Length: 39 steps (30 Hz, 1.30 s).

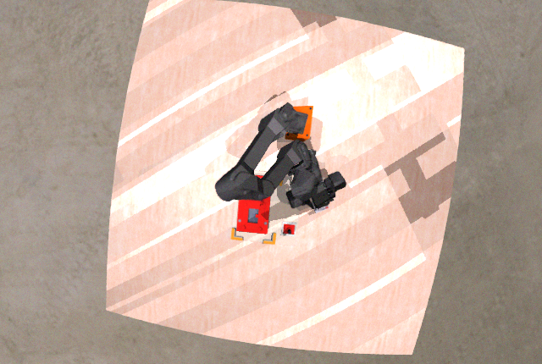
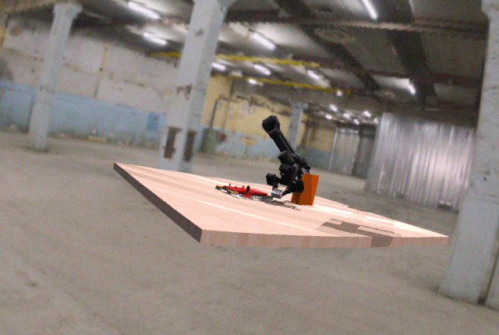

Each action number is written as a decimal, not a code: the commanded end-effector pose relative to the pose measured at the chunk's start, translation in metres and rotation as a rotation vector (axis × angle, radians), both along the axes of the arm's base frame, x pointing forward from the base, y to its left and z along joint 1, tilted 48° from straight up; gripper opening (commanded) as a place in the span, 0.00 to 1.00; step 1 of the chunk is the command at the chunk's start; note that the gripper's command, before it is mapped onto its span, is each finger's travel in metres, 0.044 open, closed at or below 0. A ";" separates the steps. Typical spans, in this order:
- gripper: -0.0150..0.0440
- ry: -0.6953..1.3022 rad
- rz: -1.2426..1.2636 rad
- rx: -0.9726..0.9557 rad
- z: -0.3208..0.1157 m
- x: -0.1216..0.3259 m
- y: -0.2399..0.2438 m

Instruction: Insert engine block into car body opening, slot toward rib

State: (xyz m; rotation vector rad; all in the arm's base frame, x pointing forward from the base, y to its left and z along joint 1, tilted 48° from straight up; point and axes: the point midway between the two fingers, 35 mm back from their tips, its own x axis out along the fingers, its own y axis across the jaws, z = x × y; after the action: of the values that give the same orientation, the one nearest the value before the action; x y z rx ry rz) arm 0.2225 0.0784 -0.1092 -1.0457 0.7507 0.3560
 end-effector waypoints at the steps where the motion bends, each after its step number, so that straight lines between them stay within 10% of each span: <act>1: 0.25 0.006 0.005 -0.005 -0.005 -0.001 -0.006; 18: 0.25 0.019 -0.010 -0.011 -0.023 0.003 -0.026; 34: 0.97 0.022 -0.002 -0.003 -0.021 0.001 -0.025; 39: 1.00 0.021 -0.002 -0.002 -0.020 0.000 -0.024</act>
State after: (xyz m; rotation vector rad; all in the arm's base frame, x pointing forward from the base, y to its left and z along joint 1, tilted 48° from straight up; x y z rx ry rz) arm 0.2241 0.0542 -0.1305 -1.0449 0.7706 0.3660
